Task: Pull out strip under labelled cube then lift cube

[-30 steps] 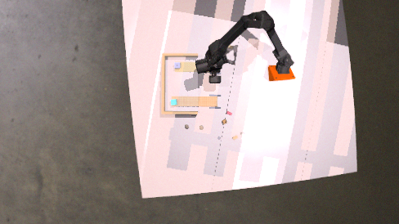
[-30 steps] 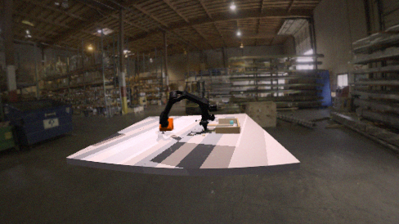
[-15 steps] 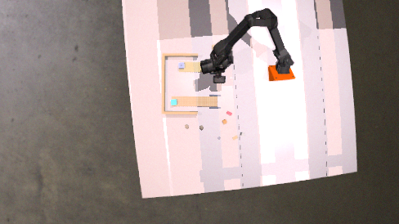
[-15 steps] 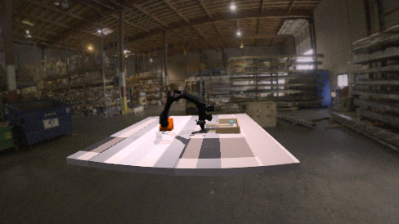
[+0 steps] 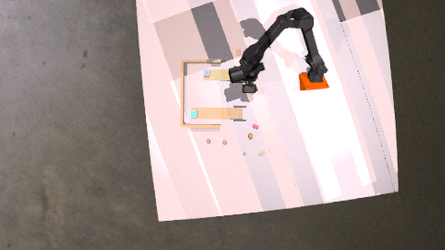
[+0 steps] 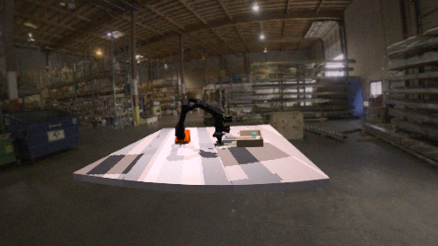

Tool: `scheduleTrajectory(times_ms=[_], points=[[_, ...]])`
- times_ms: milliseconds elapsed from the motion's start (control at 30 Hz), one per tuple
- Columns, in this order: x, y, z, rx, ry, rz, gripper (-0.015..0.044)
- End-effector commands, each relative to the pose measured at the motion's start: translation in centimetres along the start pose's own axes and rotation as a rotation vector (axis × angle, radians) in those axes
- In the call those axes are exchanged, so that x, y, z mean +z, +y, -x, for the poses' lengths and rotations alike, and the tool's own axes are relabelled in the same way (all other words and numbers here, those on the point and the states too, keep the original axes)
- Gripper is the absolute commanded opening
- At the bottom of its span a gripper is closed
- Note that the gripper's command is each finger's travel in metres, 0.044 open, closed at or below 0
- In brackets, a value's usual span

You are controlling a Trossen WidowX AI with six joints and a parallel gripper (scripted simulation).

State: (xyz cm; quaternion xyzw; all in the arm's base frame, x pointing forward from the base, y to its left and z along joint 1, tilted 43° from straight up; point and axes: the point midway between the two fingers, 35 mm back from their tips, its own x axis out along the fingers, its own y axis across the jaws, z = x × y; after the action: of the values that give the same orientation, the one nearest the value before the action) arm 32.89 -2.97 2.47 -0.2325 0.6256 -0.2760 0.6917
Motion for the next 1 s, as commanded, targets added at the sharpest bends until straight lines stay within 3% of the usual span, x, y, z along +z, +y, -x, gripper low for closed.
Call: scheduleTrajectory(times_ms=[0, 967], points=[[-1.3, 0.0, -0.5, -0.003, 0.021, 0.005, 0.0], [-5.6, 0.0, -0.5, -0.003, 0.023, 0.007, 0.0]])
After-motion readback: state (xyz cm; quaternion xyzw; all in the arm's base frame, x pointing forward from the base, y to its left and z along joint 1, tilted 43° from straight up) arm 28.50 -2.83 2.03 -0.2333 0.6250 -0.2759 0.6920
